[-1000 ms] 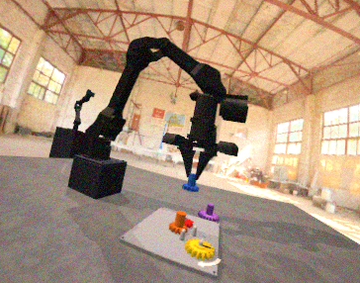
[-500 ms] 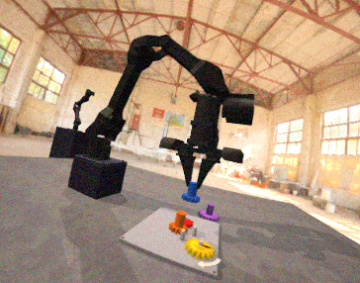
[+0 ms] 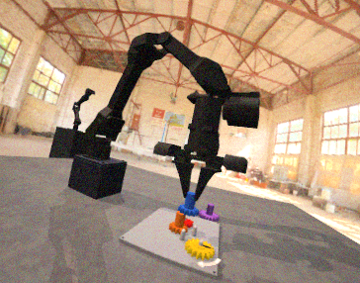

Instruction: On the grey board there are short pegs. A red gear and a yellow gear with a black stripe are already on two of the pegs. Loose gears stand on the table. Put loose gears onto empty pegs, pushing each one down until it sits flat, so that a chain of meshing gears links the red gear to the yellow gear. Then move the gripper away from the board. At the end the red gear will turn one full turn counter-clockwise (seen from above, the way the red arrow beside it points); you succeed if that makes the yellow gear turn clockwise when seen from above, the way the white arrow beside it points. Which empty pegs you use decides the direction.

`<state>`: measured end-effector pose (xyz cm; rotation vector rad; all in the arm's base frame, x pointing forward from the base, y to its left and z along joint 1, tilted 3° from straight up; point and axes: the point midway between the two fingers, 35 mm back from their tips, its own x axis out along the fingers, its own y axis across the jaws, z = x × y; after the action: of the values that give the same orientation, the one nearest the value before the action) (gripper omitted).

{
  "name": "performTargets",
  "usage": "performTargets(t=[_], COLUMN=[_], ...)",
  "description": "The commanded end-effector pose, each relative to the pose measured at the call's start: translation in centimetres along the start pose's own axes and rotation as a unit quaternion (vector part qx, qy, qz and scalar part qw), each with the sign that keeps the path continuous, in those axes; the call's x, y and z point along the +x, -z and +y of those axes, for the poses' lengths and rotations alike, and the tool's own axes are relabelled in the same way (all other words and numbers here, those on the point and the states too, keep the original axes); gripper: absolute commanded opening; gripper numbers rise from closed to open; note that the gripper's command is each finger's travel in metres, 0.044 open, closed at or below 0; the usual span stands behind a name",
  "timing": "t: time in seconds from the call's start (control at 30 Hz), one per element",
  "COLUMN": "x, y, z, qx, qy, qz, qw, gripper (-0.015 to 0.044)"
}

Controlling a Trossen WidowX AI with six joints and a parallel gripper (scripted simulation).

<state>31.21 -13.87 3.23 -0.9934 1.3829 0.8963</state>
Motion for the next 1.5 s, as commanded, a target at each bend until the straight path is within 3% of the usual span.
performTargets(t=[0.0, 0.27, 0.97, 1.47], x=[0.42, 0.21, 0.08, 0.43], y=[0.64, 0.69, 0.7, 0.67], z=[-0.18, -0.19, -0.24, -0.25], qx=[-0.004, -0.036, -0.323, -0.384], qy=[-0.001, -0.001, -0.002, -0.002], qz=[0.002, 0.002, 0.002, 0.001], qw=[1.0, 0.999, 0.947, 0.923], gripper=[0.0, 0.0, 0.0, 0.0])
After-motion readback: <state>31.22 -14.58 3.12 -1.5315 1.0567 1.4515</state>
